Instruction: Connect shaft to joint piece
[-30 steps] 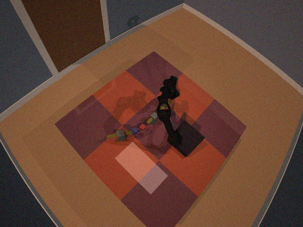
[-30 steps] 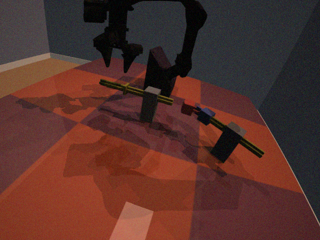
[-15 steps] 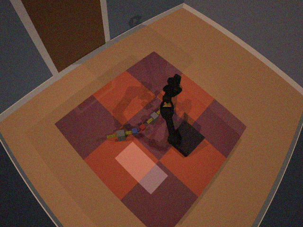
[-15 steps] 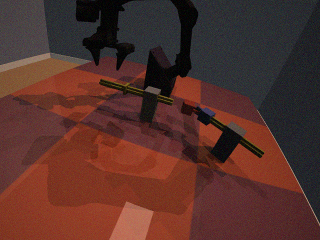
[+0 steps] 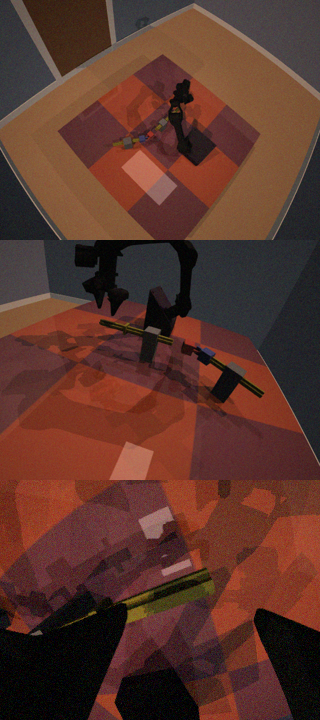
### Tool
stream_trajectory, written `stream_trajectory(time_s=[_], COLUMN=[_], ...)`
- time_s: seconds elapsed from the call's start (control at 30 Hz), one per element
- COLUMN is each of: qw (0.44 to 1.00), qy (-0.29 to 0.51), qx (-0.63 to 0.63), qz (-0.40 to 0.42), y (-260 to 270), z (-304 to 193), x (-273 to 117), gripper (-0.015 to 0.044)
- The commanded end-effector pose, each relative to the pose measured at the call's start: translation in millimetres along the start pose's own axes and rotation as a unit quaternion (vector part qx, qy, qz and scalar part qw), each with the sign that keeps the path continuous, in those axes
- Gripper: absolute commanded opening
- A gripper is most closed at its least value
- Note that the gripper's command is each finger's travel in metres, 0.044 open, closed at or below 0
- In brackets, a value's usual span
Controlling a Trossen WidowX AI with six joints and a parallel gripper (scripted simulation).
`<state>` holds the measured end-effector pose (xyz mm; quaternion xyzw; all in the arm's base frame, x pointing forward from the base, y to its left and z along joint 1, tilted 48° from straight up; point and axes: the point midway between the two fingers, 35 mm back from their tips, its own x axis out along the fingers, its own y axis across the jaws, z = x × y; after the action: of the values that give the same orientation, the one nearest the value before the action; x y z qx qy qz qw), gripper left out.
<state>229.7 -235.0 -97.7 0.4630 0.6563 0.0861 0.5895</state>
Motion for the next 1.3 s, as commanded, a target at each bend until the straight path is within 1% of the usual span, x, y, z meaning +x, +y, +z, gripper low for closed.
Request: stream_trajectory(time_s=[0.0,0.23,0.47,0.7,0.93,1.03,1.27], qw=[0.997,0.981,0.952,0.908,0.852,0.838,0.838], qy=[0.001,0.002,0.003,0.004,0.005,0.006,0.006], qx=[0.073,0.192,0.307,0.419,0.524,0.545,0.545], qz=[0.002,0.001,0.000,-0.001,-0.003,-0.003,-0.003], y=[0,0,0,0,1,1,1], z=[0,1,1,0,-1,-1,-1], x=[7,18,28,39,49,52,53], gripper=[0.0440,0.0440,0.0440,0.0440,0.0440,0.0440,0.0440])
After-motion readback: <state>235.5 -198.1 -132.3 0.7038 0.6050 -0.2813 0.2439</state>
